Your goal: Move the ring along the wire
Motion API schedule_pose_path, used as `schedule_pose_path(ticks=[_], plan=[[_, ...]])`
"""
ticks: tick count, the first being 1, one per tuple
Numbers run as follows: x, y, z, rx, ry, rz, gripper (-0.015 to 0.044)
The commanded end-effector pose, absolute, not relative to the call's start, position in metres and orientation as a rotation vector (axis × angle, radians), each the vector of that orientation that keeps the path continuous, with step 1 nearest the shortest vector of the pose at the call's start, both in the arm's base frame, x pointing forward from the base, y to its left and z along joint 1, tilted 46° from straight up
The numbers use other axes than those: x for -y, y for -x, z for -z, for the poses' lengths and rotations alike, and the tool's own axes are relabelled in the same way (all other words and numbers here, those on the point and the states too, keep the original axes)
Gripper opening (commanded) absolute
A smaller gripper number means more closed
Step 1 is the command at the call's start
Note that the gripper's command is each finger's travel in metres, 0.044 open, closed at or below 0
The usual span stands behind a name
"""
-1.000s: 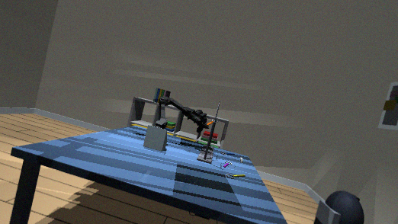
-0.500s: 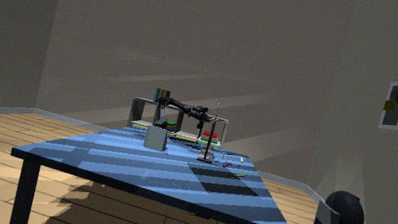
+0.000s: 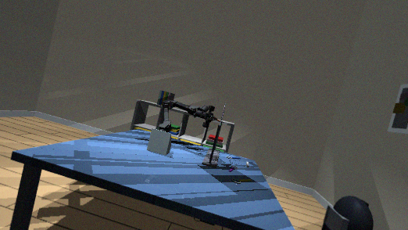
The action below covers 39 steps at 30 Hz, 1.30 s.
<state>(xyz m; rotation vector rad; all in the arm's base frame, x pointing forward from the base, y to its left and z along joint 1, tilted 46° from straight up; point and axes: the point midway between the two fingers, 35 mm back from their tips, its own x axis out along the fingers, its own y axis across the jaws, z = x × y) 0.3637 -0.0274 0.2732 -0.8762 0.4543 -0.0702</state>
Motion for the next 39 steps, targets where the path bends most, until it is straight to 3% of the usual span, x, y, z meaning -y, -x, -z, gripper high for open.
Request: schedule_pose_path(ticks=[1,39], plan=[[0.034,-0.365,-0.285,-0.443,0.927,0.094,-0.015],[0.06,-0.367,-0.345,-0.431,1.224,0.154,-0.015]])
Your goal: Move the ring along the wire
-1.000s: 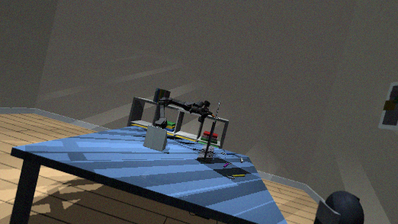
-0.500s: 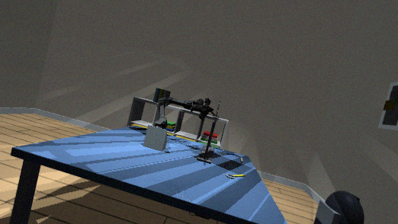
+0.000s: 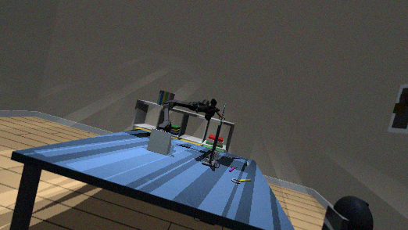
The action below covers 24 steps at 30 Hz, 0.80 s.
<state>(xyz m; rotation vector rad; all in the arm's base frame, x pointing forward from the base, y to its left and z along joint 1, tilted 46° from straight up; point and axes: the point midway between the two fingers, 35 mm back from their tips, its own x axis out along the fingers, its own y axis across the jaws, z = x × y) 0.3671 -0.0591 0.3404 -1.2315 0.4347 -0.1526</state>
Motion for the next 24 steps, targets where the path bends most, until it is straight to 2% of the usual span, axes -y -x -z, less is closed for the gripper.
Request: schedule_pose_path(ticks=[1,24], plan=[[0.0599,-0.3673,-0.3458,-0.433,1.219,0.152,-0.015],[0.0578,-0.3672,-0.3417,-0.464,1.018,0.08,-0.015]])
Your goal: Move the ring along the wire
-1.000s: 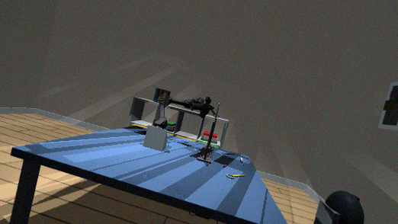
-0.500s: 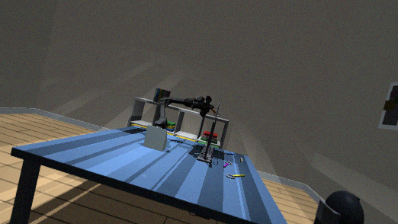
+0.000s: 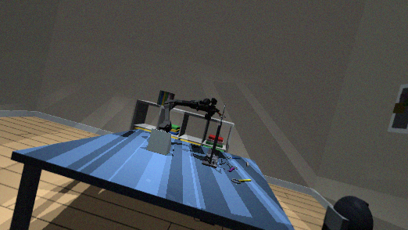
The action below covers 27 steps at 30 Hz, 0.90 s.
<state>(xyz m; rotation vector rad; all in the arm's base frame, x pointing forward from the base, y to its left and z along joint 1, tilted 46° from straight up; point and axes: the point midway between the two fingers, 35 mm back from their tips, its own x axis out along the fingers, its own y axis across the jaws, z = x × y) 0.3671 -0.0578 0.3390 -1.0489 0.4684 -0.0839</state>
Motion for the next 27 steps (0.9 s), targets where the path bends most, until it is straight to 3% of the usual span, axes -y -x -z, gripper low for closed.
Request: schedule_pose_path(ticks=[1,27], plan=[[0.0576,-0.3672,-0.3413,-0.465,1.007,0.076,-0.015],[0.0502,-0.3667,-0.3316,-0.49,0.708,-0.015,-0.015]])
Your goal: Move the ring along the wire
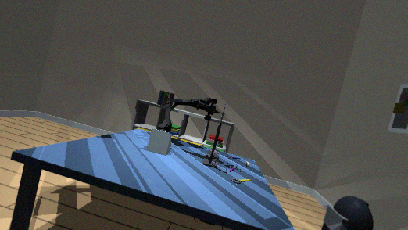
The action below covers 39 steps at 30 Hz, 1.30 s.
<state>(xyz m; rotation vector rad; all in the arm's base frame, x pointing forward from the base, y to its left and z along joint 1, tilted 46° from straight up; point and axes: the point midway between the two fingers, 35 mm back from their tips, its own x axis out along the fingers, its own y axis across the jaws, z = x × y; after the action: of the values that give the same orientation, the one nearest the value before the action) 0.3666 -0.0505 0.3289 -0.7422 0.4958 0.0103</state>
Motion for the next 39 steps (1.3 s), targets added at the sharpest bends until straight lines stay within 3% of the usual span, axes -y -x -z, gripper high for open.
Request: schedule_pose_path(ticks=[1,39], plan=[[0.05,-0.367,-0.331,-0.491,0.696,-0.019,-0.015],[0.034,-0.366,-0.322,-0.506,0.232,-0.147,-0.015]])
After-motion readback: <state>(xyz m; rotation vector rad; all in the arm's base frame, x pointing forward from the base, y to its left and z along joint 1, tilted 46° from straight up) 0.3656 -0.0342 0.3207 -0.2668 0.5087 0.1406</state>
